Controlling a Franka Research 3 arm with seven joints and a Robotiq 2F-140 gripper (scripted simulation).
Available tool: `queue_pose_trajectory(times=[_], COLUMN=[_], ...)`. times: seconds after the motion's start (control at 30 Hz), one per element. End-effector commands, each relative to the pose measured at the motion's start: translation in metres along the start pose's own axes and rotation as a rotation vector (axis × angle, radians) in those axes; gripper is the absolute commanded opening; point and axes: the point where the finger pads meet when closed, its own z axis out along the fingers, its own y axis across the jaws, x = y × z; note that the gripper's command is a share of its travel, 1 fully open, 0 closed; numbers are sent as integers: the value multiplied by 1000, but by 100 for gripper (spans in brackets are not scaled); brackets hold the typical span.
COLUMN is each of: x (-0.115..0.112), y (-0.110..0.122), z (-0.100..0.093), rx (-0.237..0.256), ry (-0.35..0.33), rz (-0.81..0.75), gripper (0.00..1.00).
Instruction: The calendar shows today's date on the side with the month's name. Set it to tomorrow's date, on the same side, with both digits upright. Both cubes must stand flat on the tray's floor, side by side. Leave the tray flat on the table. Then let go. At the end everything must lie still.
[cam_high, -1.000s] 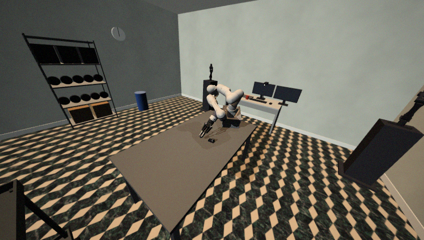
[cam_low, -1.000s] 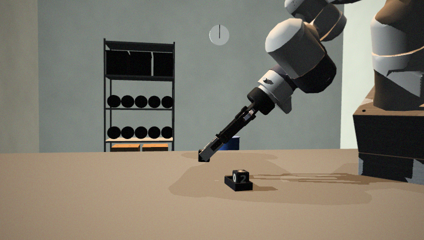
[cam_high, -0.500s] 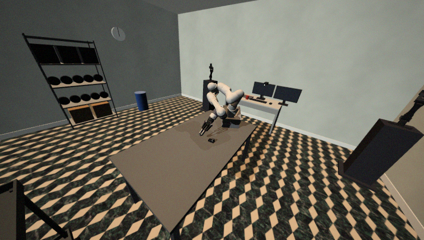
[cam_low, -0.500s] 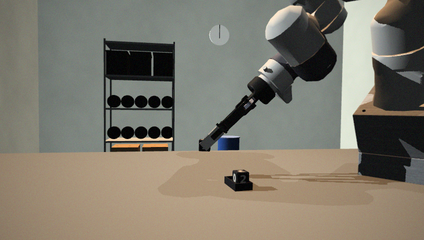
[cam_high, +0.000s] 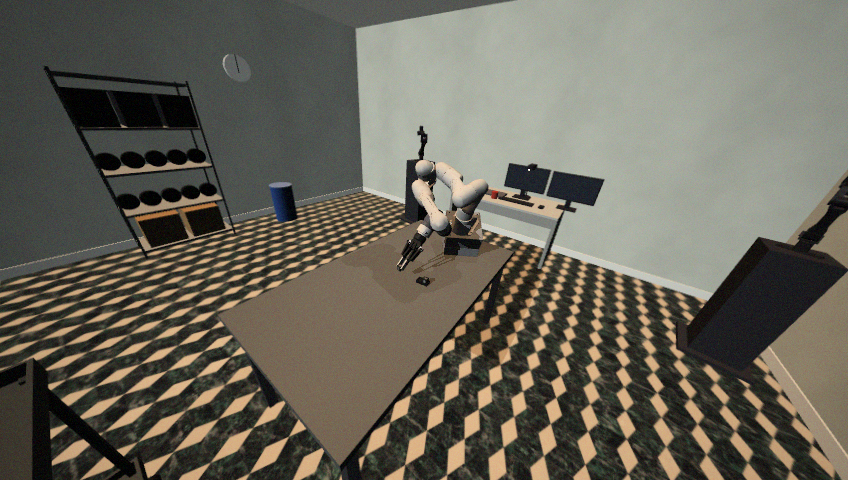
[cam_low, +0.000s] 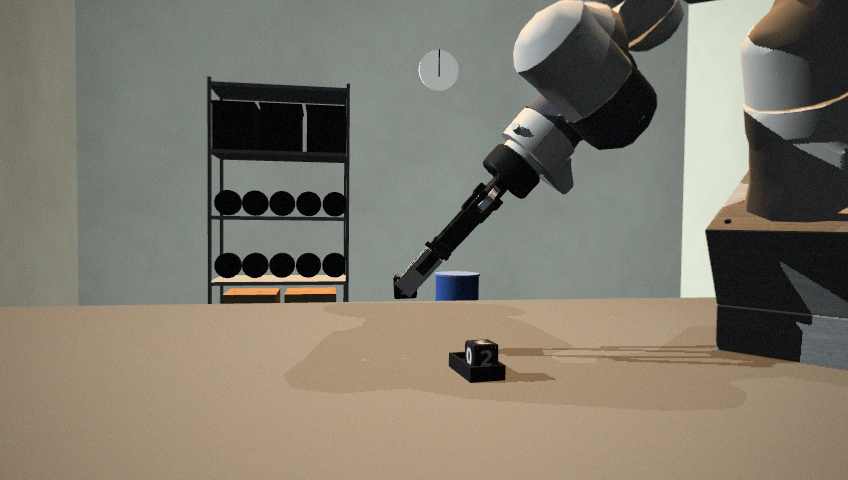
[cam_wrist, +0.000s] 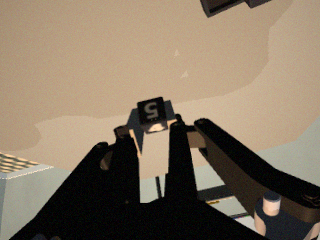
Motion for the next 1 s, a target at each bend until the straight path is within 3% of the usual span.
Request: queue_pose_trajectory(times=[0.0, 0.17, 0.53, 0.87, 0.97], x=[6, 6, 4, 6, 5], y=[2, 7, 4, -5, -4], z=[3, -1, 0, 2, 1], rx=[-15, -13, -12, -7, -8], ry=[114, 209, 234, 403, 418], rz=[21, 31, 23, 8, 11], gripper=[16, 16, 16, 16, 16])
